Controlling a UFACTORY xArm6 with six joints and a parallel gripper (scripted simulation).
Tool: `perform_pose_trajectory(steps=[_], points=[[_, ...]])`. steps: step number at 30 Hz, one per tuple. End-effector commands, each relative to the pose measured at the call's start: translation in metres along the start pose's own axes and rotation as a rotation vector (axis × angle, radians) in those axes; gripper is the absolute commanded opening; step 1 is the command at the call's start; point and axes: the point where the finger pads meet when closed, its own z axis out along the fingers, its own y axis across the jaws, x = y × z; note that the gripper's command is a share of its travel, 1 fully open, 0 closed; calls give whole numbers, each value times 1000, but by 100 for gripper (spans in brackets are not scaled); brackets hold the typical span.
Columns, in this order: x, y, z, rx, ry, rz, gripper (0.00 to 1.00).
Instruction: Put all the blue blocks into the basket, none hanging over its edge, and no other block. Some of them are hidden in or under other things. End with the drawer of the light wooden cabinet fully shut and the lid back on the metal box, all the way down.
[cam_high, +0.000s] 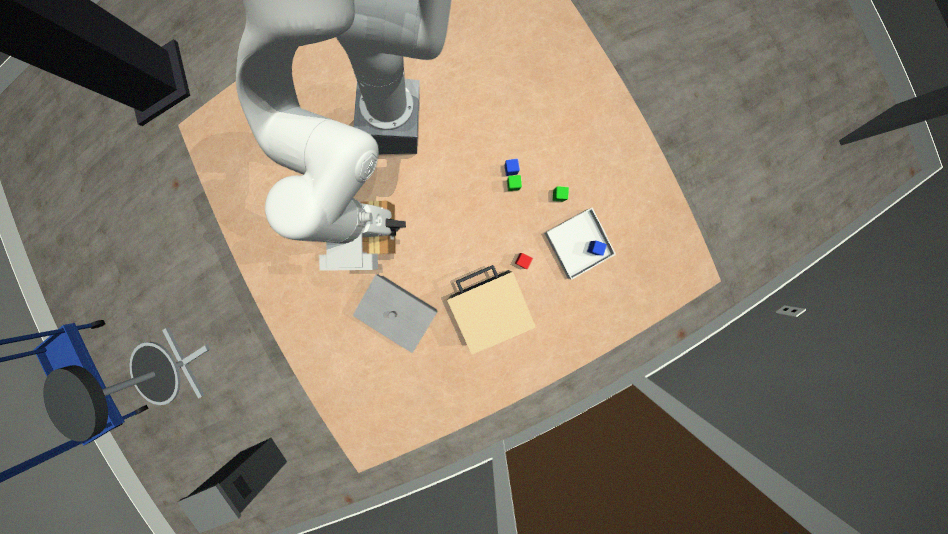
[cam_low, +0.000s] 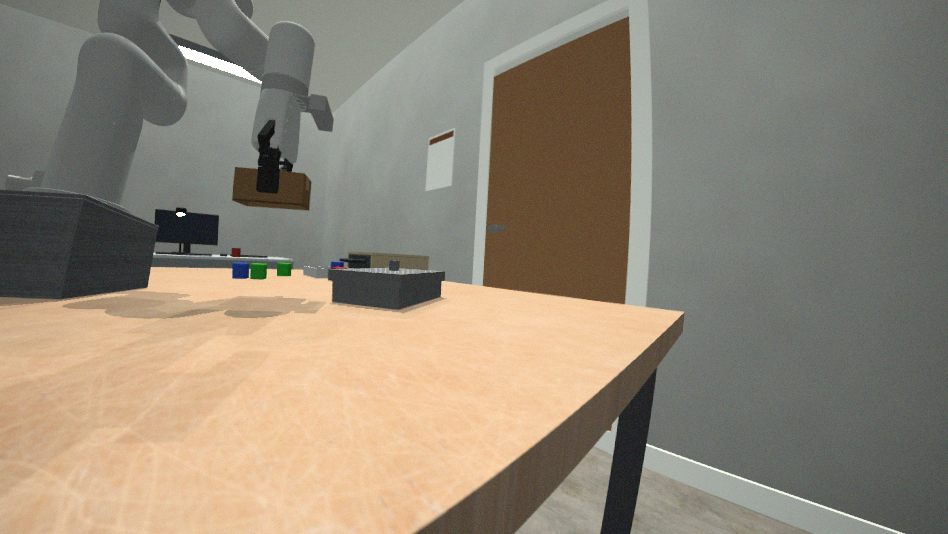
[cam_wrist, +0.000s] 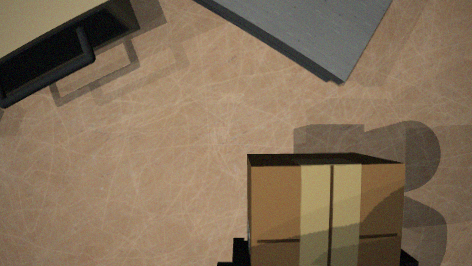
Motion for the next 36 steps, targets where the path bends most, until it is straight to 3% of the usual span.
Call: perform_pose_trajectory(steps=[1,15,36], points=[[1,0,1,-1,3,0,62],[1,0,15,-1,3,0,62],[2,0,62,-1,3,0,62]])
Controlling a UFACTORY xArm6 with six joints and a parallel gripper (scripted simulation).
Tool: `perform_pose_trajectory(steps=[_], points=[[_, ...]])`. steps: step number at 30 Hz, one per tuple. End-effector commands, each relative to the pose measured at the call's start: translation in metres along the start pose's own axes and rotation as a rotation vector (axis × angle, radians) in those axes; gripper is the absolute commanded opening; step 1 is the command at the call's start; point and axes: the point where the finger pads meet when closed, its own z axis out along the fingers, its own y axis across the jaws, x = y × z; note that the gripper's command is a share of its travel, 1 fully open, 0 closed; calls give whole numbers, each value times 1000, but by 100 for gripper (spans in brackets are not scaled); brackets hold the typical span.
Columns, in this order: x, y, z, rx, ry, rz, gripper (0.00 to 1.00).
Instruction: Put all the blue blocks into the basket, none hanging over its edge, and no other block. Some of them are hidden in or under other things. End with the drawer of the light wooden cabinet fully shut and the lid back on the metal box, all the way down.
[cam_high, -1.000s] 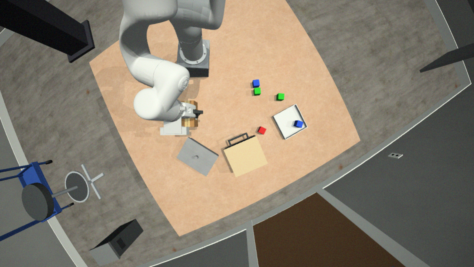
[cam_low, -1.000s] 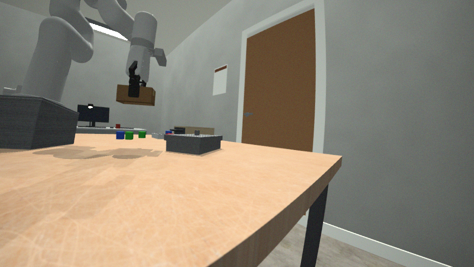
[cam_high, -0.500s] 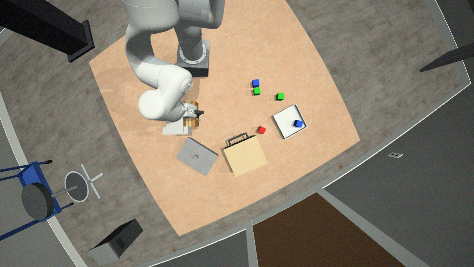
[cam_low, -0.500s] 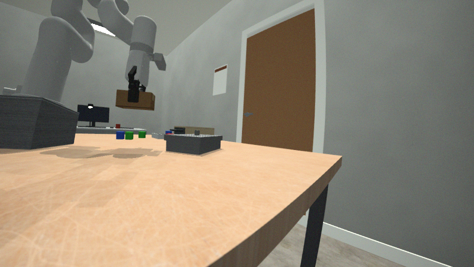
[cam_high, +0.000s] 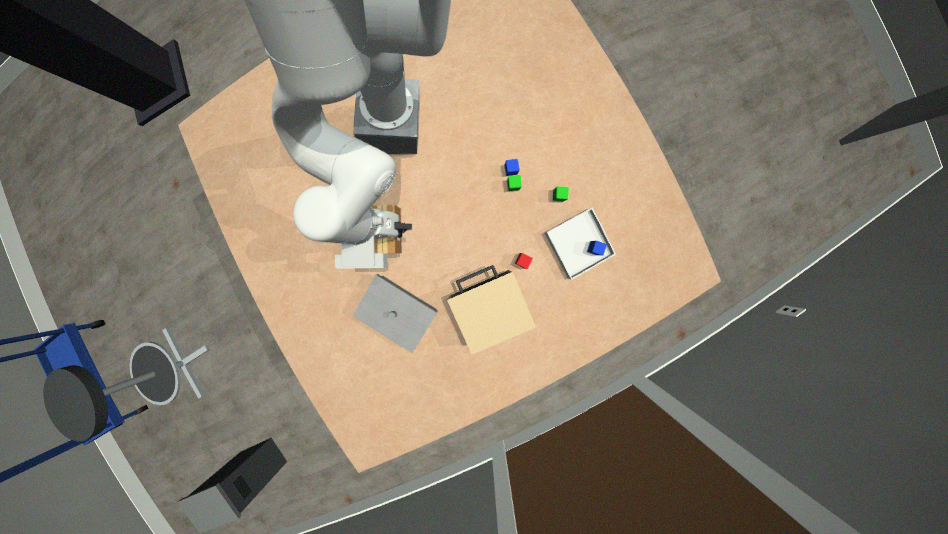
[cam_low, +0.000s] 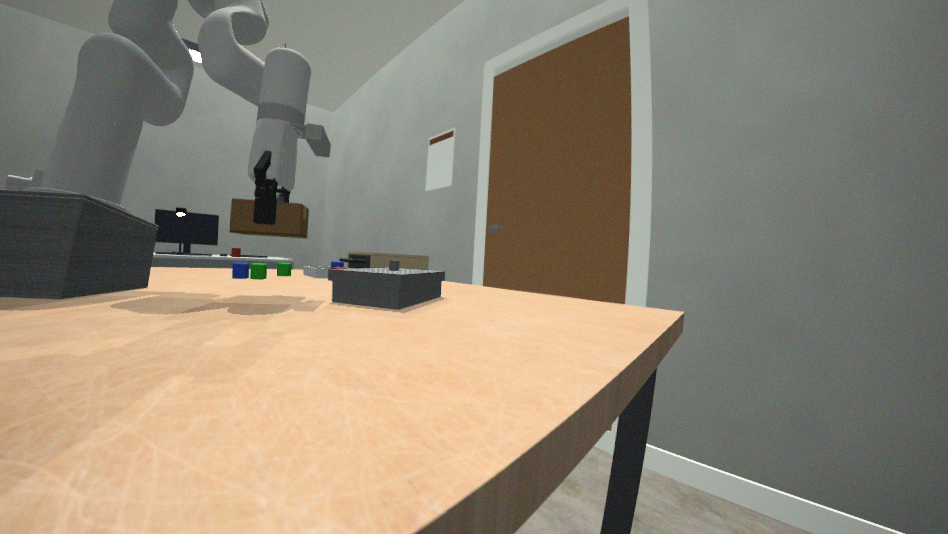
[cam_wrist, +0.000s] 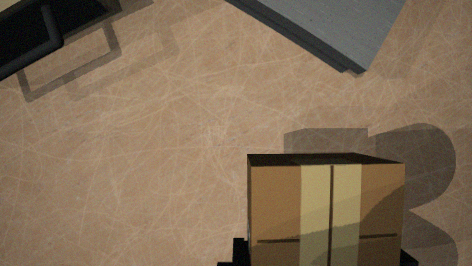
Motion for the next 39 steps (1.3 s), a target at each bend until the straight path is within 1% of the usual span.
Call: perform_pose_trajectory(steps=[1,9,11,26,28,39], points=[[2,0,14,2,5,-1,62],[2,0,32,2,5,-1,62],[2,0,32,2,5,-1,62],[2,0,60,2,5,-1,62],[2,0,60,2,5,-1,62],[3,0,77,2,5,-1,62]])
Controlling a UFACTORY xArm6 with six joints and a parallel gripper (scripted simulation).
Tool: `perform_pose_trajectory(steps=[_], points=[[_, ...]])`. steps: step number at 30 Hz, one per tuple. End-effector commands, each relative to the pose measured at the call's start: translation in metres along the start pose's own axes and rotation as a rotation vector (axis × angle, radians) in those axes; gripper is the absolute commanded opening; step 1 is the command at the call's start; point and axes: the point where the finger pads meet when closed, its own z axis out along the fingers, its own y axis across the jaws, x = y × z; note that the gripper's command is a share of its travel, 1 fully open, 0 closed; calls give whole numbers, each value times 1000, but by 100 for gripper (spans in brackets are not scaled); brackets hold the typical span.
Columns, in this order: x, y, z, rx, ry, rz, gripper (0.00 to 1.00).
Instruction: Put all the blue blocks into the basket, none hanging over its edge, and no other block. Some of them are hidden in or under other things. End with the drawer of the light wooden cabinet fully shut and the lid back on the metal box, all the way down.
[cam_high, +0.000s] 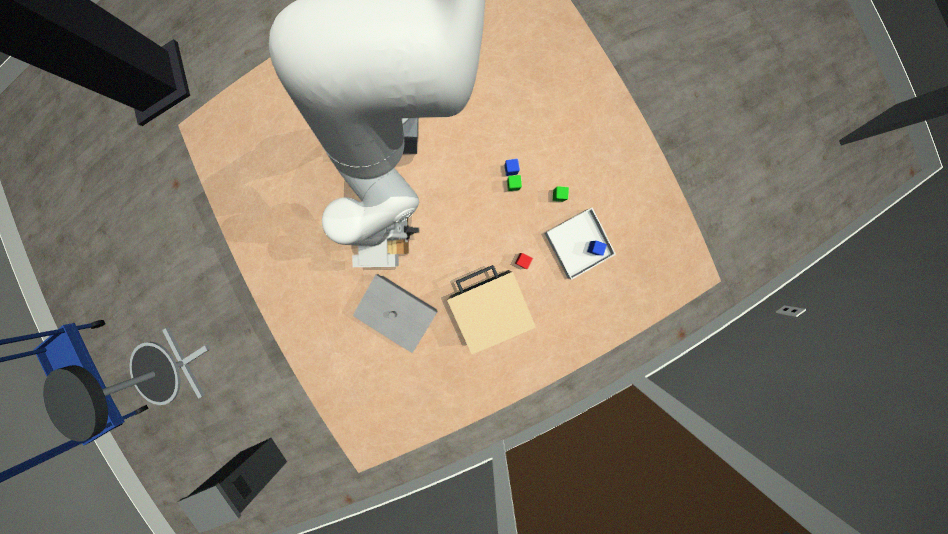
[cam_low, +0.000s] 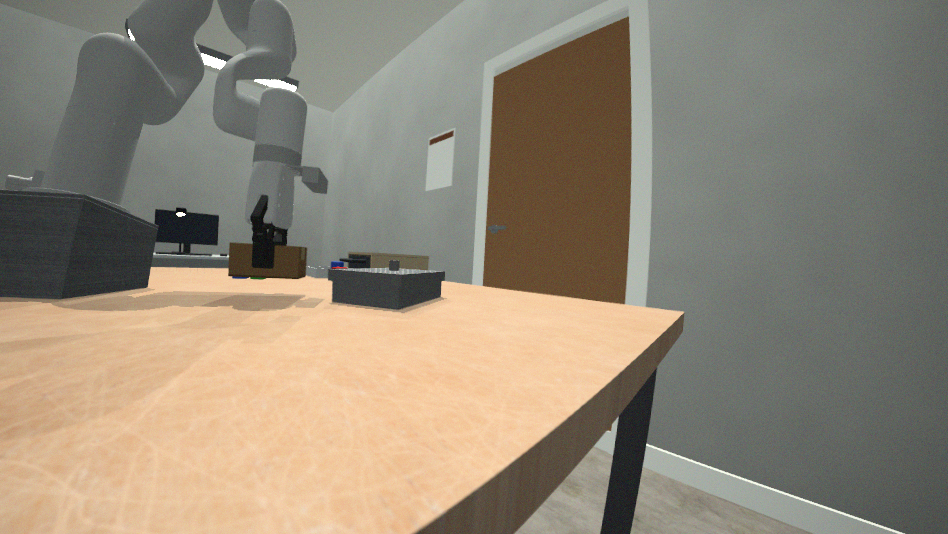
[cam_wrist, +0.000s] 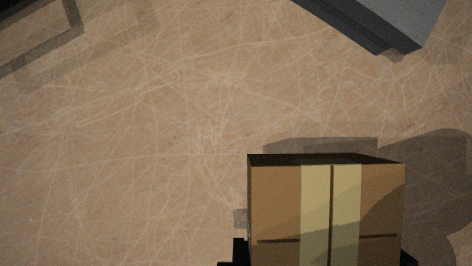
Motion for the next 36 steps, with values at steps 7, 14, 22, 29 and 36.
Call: perform_pose_trajectory(steps=[7,14,22,29,36], points=[[2,0,12,3,8,-1,62],[2,0,20,3,8,-1,62],[2,0,25,3,8,-1,62],[2,0,28,3,8,-1,62],[2,0,29,3,8,-1,62]])
